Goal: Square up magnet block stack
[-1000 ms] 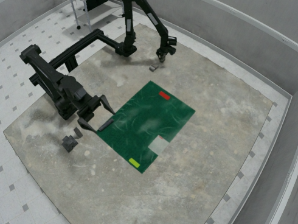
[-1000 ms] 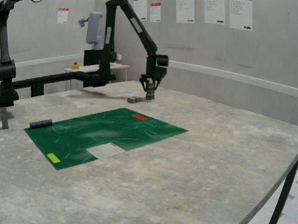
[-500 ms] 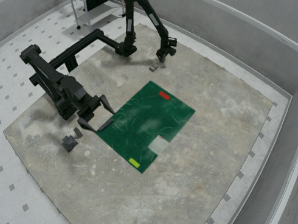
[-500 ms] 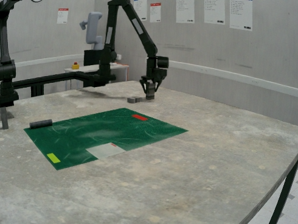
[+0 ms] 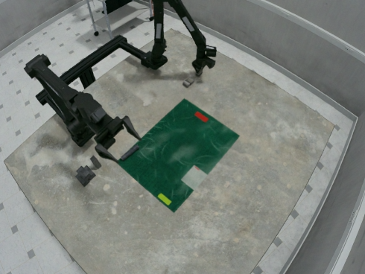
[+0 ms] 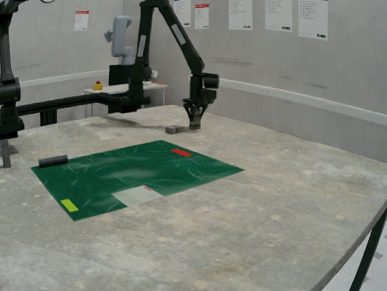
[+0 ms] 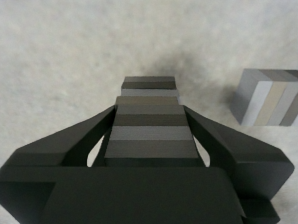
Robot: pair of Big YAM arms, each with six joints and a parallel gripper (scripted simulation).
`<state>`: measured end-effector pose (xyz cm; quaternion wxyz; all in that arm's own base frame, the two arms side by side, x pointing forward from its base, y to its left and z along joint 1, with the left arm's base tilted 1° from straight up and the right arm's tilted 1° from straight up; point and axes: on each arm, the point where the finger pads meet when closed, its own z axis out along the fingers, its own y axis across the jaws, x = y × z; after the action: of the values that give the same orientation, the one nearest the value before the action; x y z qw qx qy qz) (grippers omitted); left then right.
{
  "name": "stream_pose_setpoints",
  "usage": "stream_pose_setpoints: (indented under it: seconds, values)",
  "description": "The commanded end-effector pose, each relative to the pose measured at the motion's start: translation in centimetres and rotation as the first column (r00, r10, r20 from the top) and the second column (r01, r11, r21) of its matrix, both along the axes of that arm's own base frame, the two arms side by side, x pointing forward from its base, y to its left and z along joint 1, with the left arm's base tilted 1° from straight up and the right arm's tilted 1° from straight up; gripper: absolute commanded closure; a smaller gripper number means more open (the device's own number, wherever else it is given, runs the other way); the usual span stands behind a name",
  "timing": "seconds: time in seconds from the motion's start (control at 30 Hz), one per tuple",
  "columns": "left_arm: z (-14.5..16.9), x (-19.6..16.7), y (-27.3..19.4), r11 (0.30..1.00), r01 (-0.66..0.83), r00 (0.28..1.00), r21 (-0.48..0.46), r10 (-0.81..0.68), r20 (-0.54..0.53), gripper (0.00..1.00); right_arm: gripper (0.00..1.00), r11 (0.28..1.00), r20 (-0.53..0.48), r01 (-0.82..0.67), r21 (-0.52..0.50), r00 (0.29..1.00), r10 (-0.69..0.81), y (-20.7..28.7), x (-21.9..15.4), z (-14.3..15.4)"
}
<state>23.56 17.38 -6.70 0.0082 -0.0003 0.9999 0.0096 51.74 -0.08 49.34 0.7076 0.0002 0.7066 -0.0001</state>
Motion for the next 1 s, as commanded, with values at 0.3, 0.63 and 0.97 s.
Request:
stream_pose_setpoints:
  seconds: [0.3,0.63,0.97]
  values:
    - [0.28,1.15,0.60,1.000,0.014,1.000,0.007,-0.014,0.019,0.51,0.00,1.000,0.025,0.010,0.014,1.000,-0.010,-0.61,0.28,2.17]
    - [0.28,1.15,0.60,1.000,0.014,1.000,0.007,-0.014,0.019,0.51,0.00,1.000,0.025,0.010,0.014,1.000,-0.010,-0.61,0.28,2.17]
    - [0.28,1.15,0.60,1.000,0.014,1.000,0.007,-0.014,0.019,0.52,0.00,1.000,0.025,0.010,0.014,1.000,-0.010,-0.61,0.28,2.17]
